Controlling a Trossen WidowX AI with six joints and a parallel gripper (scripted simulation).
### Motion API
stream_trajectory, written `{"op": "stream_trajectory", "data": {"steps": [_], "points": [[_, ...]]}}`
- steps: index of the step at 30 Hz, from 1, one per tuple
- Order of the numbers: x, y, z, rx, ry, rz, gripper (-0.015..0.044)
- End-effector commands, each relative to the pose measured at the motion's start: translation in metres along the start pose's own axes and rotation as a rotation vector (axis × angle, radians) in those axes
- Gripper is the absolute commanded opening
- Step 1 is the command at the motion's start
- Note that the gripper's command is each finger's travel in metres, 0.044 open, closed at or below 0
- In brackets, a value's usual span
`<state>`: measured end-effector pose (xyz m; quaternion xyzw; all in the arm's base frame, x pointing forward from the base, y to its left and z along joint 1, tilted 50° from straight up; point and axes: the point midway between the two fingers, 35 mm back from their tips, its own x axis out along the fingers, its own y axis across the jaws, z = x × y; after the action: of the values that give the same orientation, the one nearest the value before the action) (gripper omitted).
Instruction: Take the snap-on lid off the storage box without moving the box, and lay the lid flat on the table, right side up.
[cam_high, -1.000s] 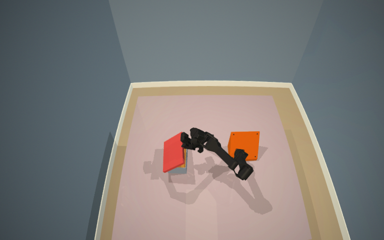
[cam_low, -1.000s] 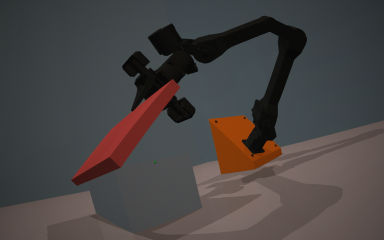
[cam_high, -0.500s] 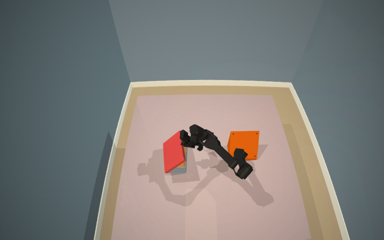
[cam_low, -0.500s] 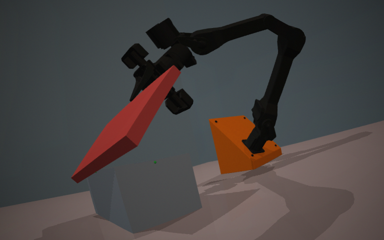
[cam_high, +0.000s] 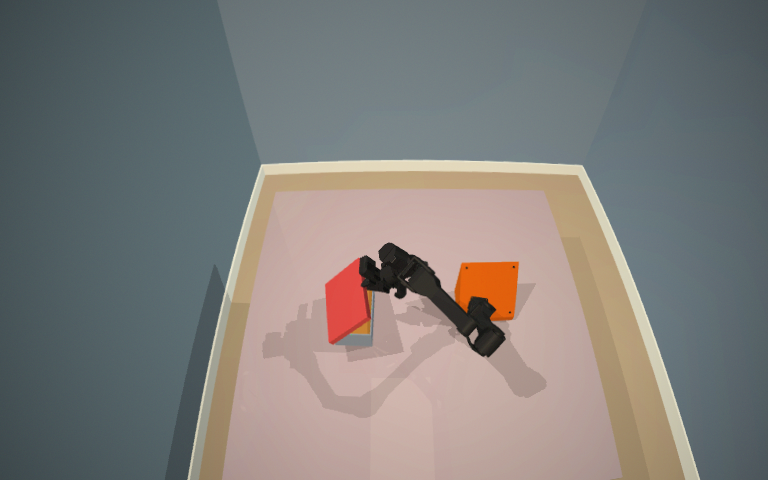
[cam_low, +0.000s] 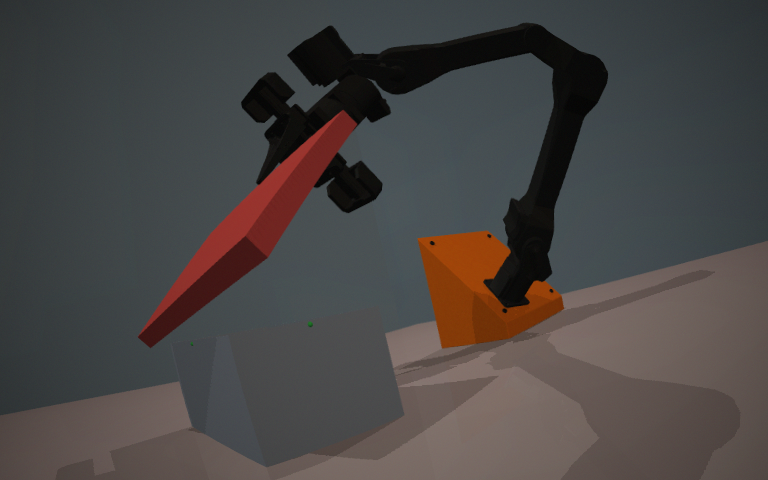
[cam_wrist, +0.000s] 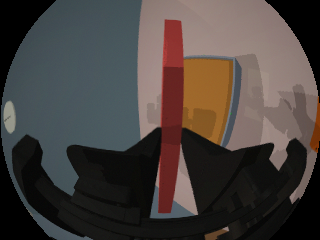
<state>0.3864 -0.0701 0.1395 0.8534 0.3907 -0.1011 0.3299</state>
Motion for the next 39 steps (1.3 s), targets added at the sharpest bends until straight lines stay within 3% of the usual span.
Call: {"op": "stream_trajectory", "data": {"steps": [1,39], "points": [[-0.006,0.008,0.0,-0.01,0.0,0.009,0.0],[-0.009,0.003,-0.062,-0.007,0.001,0.008,0.0]]}}
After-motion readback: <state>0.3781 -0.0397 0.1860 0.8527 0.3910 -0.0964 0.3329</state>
